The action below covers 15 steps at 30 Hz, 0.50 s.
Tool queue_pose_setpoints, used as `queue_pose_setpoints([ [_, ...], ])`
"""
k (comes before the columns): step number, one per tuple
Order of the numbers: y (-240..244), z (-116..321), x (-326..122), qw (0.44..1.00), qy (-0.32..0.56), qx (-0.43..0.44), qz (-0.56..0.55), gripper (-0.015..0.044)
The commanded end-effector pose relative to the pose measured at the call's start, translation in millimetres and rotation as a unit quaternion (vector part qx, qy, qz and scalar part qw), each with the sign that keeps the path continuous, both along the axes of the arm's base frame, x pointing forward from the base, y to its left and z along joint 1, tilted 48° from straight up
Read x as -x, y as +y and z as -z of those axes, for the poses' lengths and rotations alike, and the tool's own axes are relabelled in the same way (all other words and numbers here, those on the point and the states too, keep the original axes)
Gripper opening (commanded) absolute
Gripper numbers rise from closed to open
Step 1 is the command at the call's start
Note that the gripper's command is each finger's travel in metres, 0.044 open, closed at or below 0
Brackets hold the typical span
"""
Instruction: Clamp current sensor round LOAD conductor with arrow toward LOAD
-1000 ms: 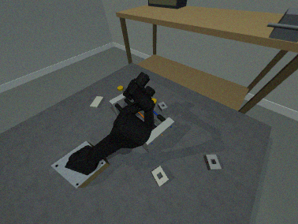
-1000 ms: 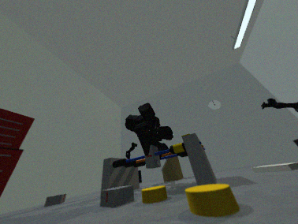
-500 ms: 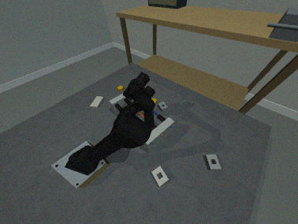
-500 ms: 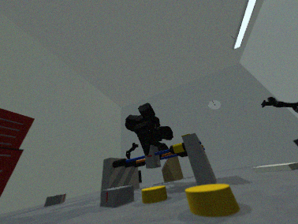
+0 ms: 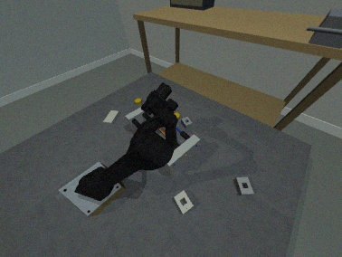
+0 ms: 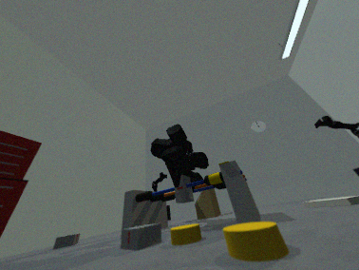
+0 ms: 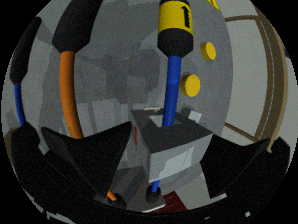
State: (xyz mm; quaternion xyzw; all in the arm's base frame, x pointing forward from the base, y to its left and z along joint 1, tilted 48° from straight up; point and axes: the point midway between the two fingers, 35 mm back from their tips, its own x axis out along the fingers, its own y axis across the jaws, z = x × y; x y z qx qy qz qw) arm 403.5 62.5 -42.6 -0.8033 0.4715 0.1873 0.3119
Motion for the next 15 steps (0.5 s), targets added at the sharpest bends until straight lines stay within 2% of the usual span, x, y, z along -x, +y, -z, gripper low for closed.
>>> queue_pose_setpoints([
  [1,0.1,-0.2,0.0,1.000,0.000,0.000,0.000,0.0270],
  [11,0.1,-0.2,0.0,1.000,0.000,0.000,0.000,0.0270],
  [15,0.1,-0.2,0.0,1.000,0.000,0.000,0.000,0.0375],
])
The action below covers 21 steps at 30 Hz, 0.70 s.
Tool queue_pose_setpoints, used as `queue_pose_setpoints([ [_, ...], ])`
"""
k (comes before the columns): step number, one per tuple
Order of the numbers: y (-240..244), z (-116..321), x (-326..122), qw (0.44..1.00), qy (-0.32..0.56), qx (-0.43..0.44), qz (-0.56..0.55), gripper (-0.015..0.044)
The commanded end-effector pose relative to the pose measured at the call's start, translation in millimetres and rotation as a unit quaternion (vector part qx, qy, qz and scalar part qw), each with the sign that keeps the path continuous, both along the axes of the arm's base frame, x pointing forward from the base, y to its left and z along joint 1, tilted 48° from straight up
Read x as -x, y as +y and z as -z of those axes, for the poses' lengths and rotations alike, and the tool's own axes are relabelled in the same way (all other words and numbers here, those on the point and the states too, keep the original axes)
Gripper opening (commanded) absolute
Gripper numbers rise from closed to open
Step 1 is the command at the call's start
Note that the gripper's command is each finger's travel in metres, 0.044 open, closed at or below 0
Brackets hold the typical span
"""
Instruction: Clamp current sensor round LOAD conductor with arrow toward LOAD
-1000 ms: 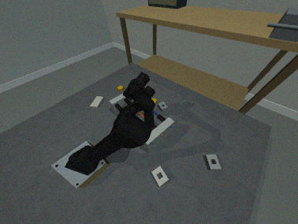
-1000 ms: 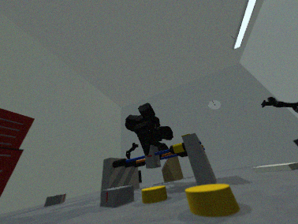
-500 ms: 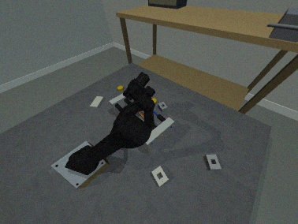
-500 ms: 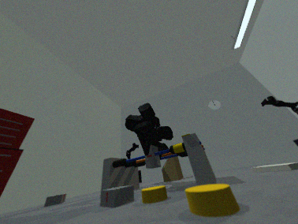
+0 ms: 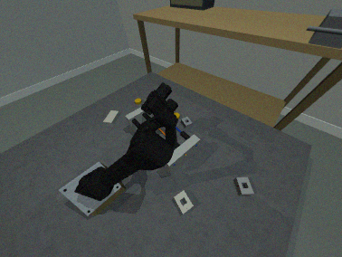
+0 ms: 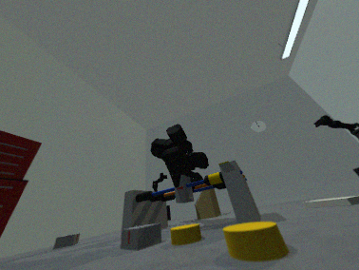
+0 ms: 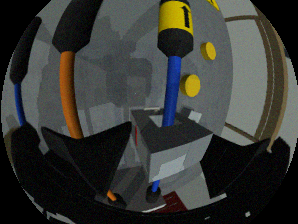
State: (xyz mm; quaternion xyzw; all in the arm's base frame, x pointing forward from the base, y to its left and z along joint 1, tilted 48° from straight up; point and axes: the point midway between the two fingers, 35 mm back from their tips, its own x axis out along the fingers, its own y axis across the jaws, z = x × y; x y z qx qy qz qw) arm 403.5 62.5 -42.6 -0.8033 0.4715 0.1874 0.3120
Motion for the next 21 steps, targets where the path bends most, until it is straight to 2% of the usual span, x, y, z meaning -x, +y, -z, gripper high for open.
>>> queue_pose_setpoints([
  [1,0.0,-0.2,0.0,1.000,0.000,0.000,0.000,0.0401],
  [3,0.0,-0.2,0.0,1.000,0.000,0.000,0.000,0.0440],
  [13,5.7,-3.2,0.8,1.000,0.004,-0.002,0.003,0.0440],
  [21,64.1,-61.7,28.4,0.998,0.047,-0.002,0.052,0.0440],
])
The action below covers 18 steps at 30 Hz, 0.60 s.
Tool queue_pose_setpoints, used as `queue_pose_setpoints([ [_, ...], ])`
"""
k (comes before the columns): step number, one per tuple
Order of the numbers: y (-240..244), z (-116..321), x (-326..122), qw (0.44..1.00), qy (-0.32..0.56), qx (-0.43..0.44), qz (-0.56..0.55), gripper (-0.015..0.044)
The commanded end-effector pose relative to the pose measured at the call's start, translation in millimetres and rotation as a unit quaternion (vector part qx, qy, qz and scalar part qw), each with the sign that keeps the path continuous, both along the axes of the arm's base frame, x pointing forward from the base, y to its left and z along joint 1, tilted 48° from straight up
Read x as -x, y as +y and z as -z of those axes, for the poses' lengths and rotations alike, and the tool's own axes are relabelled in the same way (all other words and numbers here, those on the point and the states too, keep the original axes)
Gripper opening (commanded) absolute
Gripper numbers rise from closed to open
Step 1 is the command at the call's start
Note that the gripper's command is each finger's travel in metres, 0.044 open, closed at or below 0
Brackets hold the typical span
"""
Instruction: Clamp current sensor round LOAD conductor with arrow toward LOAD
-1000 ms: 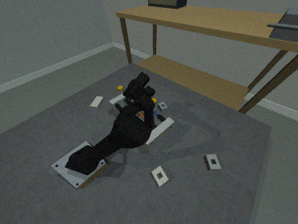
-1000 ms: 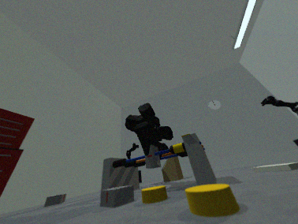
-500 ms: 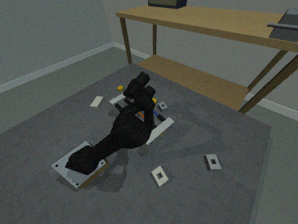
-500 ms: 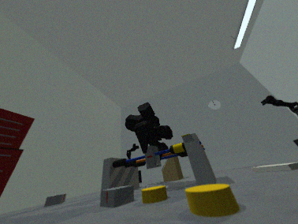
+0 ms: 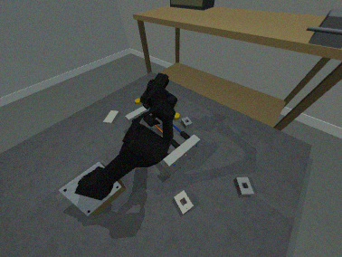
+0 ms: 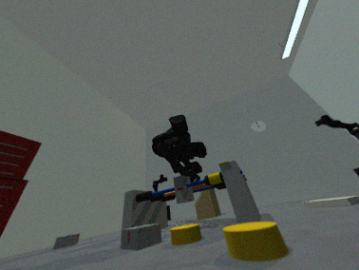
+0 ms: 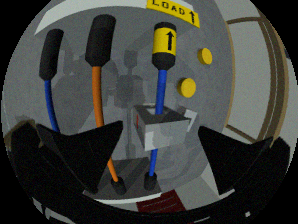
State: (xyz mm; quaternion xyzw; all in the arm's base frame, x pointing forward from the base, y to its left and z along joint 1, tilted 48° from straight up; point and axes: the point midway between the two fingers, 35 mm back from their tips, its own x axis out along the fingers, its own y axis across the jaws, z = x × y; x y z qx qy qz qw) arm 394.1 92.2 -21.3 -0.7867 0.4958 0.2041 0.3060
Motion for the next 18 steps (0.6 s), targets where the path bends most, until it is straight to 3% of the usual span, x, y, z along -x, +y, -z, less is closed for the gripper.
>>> queue_pose_setpoints([
  [1,37.3,-45.4,21.7,0.999,0.022,0.004,0.034,0.0440],
  [18,38.3,-47.1,22.6,0.999,0.023,0.005,0.035,0.0440],
])
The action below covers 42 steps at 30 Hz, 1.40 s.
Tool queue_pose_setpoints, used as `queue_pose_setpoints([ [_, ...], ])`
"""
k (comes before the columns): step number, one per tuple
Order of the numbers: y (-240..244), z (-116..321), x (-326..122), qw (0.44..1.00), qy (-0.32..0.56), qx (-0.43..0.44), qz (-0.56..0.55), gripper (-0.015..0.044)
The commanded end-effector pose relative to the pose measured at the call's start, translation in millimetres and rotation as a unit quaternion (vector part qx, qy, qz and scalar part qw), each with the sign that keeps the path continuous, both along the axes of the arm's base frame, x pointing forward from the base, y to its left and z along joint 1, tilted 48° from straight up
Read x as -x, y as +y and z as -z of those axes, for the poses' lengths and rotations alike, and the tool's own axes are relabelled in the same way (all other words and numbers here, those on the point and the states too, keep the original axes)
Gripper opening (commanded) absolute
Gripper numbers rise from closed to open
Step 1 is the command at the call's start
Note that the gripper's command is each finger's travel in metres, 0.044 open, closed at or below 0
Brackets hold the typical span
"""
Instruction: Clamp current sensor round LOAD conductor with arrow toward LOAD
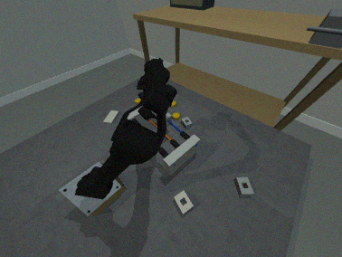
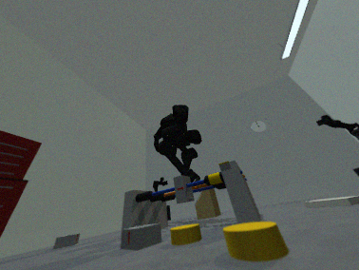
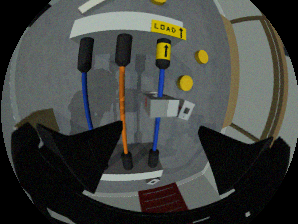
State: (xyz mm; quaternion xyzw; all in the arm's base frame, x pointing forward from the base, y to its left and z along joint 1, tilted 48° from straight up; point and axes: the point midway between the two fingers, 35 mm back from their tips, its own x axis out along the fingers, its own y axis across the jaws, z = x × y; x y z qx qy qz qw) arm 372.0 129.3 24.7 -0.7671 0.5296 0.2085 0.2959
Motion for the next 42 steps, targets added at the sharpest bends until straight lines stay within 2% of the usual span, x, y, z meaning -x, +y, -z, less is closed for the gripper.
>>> queue_pose_setpoints([
  [1,1.3,-1.1,0.6,1.000,0.000,-0.002,0.002,0.0440],
  [29,1.3,-0.9,0.7,1.000,-0.005,-0.001,0.004,0.0440],
  [35,6.2,13.1,20.2,0.980,-0.163,-0.020,0.110,0.0440],
  [42,12.7,27.0,43.6,0.900,-0.380,-0.072,0.200,0.0440],
])
